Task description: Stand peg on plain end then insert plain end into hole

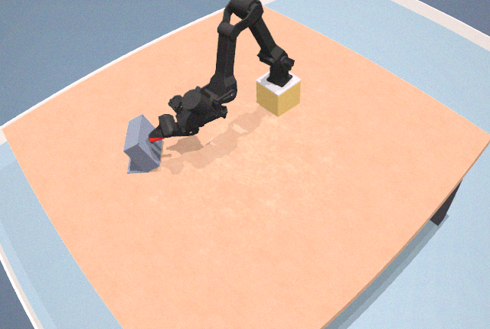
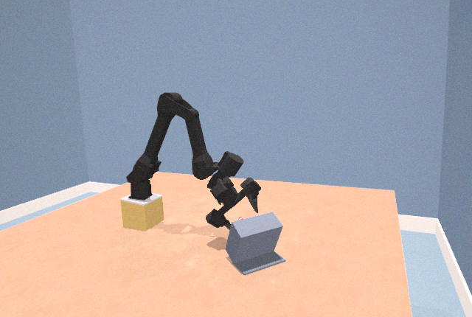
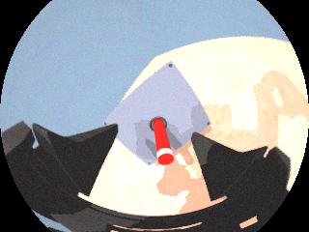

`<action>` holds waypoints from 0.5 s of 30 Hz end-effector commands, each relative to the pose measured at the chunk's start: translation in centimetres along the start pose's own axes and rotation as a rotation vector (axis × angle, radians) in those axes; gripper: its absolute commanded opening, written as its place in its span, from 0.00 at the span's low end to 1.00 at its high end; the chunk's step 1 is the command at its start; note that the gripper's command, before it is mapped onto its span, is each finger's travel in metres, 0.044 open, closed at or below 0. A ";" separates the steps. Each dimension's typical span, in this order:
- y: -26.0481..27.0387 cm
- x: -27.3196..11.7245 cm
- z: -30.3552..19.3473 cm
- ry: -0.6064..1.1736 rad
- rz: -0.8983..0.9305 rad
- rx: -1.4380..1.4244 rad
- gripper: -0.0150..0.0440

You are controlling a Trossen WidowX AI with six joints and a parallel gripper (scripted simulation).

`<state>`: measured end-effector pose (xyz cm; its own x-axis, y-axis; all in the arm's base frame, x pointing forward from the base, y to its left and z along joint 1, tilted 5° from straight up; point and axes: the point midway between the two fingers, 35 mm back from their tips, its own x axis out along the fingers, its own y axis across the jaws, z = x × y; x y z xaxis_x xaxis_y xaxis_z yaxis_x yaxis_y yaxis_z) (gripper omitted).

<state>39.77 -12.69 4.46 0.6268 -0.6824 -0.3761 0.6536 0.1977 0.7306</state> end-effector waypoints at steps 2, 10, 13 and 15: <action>-0.1 -0.8 -0.1 0.001 -0.007 -0.002 1.00; 0.0 -1.9 -0.2 0.003 -0.009 -0.002 1.00; 0.1 -2.3 -0.2 0.004 -0.009 -0.002 1.00; 0.1 -2.6 -0.2 0.004 -0.009 -0.002 1.00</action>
<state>38.78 -11.13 5.36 0.6272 -0.6796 -0.3806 0.6551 0.1960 0.7297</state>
